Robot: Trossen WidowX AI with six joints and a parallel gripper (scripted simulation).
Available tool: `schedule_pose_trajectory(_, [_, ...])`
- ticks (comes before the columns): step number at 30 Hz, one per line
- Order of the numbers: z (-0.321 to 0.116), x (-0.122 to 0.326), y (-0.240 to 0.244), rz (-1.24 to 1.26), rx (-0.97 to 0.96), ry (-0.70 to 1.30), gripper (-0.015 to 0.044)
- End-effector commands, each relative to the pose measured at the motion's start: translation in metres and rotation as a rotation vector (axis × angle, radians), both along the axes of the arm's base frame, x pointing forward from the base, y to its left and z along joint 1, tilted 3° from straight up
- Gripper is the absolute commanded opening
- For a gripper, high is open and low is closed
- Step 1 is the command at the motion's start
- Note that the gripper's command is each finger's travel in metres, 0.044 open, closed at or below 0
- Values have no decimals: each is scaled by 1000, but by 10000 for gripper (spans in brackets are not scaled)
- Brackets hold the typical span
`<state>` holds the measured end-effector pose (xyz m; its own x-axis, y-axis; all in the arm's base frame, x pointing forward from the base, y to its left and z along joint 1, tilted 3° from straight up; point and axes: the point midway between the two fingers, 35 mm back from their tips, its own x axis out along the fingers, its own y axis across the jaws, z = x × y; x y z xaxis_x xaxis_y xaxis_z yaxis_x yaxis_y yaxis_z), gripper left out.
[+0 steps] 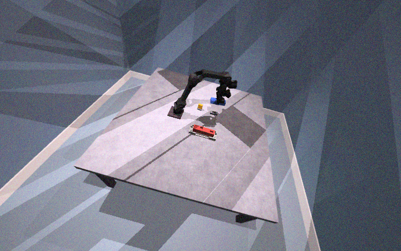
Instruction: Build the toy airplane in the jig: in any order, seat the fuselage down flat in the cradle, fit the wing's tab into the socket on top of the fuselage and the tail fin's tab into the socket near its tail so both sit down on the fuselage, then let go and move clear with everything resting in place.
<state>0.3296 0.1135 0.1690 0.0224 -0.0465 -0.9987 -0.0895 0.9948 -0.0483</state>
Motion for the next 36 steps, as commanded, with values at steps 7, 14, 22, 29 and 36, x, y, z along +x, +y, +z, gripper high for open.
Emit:
schedule_pose_trajectory(7, [1,1,-30,129,1,3,0])
schedule_pose_trajectory(14, [-1,1,-53,235,-3,8,0])
schedule_pose_trajectory(22, [-4,-2,-79,359,-7,14,0])
schedule_pose_trajectory(29, [-6,-6,-102,468,-11,19,0])
schedule_pose_trajectory(36, [-9,-11,-124,578,-15,25,0])
